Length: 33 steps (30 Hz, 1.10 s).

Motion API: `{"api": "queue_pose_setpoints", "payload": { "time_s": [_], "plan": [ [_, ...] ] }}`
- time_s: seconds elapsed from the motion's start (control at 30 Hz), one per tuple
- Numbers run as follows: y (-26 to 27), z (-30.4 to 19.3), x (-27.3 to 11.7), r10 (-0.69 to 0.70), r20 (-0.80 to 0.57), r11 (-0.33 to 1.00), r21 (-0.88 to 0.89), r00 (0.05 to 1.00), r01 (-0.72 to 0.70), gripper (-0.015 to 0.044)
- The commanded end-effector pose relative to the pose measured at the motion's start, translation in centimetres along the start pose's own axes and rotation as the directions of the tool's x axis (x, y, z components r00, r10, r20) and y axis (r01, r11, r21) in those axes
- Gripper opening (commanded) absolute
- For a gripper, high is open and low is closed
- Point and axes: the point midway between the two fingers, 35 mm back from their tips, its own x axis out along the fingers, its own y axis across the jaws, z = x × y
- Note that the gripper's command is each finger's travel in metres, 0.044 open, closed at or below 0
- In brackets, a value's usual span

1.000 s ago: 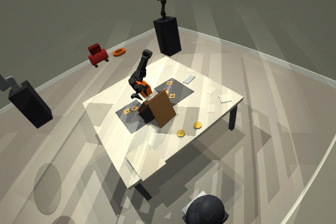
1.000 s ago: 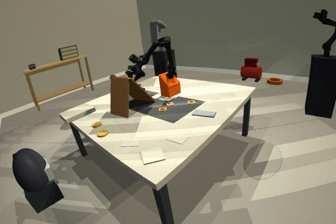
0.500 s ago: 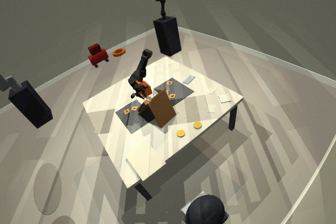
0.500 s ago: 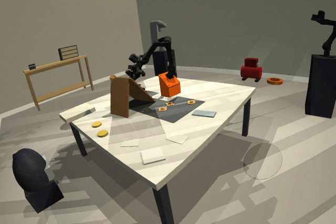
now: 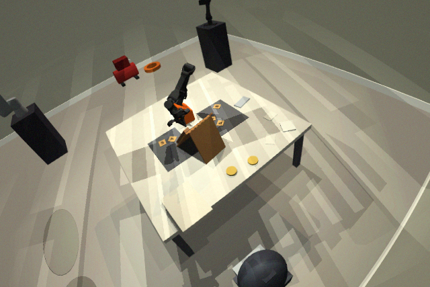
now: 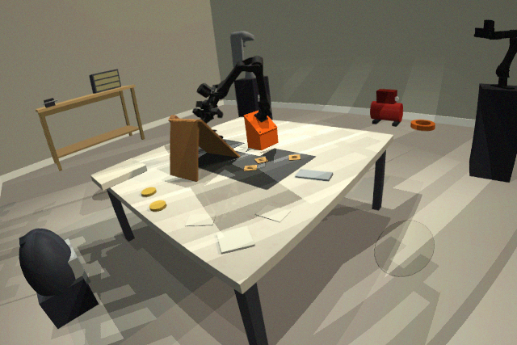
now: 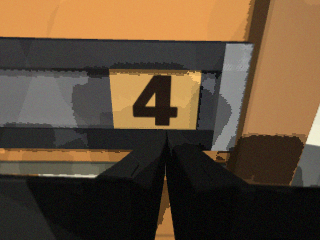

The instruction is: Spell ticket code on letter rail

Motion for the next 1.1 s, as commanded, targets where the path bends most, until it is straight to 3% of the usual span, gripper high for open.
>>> {"api": "queue_pose_setpoints", "payload": {
  "time_s": [0.0, 0.17, 0.37, 1.07],
  "plan": [
    [-0.4, 0.8, 1.1, -0.020, -0.106, 1.000, -0.005, 0.994, 0.020, 0.0000],
    [0.7, 1.7, 2.1, -0.032, -0.344, 0.999, -0.010, 0.938, 0.031, 0.0000],
    [4.1, 2.5, 1.6, -0.006, -0.599, 1.000, -0.026, 0.801, -0.013, 0.0000],
    [4.3, 2.7, 1.8, -0.004, -0.606, 1.000, -0.027, 0.795, -0.015, 0.0000]
  ]
}}
